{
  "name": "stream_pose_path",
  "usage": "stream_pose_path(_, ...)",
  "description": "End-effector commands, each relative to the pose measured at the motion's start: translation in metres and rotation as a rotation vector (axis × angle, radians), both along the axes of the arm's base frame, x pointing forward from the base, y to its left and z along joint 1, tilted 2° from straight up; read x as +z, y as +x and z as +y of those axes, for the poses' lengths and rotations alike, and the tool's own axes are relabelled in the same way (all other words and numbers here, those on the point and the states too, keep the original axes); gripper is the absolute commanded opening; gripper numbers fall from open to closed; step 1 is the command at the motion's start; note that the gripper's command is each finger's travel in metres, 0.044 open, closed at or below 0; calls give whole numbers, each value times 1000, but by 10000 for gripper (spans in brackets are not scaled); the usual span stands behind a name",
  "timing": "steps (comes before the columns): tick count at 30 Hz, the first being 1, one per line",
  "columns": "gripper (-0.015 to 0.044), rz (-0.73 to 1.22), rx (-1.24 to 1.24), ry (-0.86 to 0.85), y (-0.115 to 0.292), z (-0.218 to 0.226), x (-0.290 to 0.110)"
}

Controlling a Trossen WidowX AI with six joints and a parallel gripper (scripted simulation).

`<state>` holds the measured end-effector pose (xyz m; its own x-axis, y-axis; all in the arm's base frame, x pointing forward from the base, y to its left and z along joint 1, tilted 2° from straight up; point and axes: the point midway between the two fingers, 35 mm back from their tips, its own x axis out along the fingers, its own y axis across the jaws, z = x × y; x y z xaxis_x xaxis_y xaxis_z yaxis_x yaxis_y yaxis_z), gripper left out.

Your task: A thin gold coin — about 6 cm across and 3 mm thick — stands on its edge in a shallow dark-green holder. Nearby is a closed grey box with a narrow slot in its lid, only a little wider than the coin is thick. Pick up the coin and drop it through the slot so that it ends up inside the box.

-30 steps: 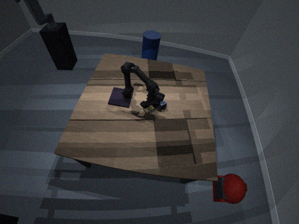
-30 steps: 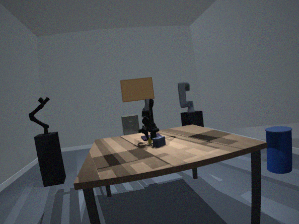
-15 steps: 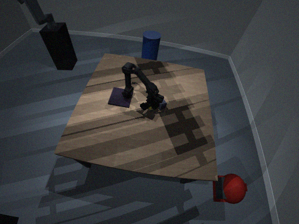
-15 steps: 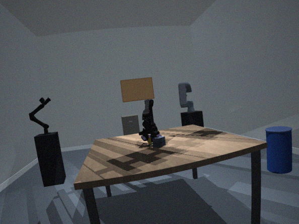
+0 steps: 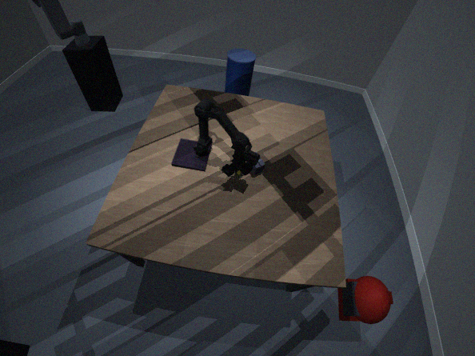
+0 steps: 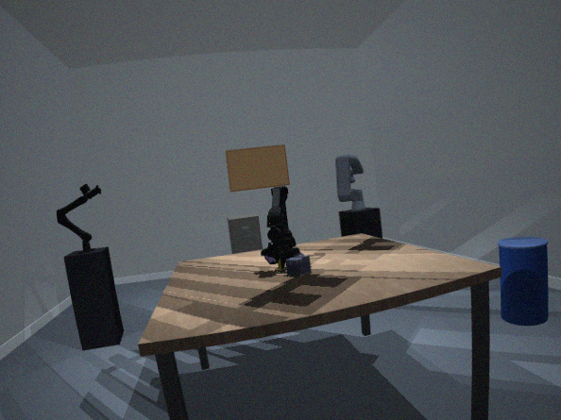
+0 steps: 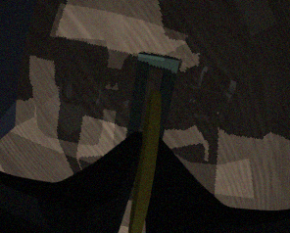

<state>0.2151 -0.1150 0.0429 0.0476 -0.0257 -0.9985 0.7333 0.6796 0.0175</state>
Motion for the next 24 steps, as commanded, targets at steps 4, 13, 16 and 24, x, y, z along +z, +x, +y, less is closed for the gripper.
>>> stream_pose_path(4, 0, -2, 4, 0, 0, 0, 0)
stream_pose_path(13, 0, -3, 4, 0, 2, -1, 15)
stream_pose_path(16, 0, -3, 4, 0, 3, -1, 23)
stream_pose_path(24, 0, -3, 4, 0, 3, -2, 43)
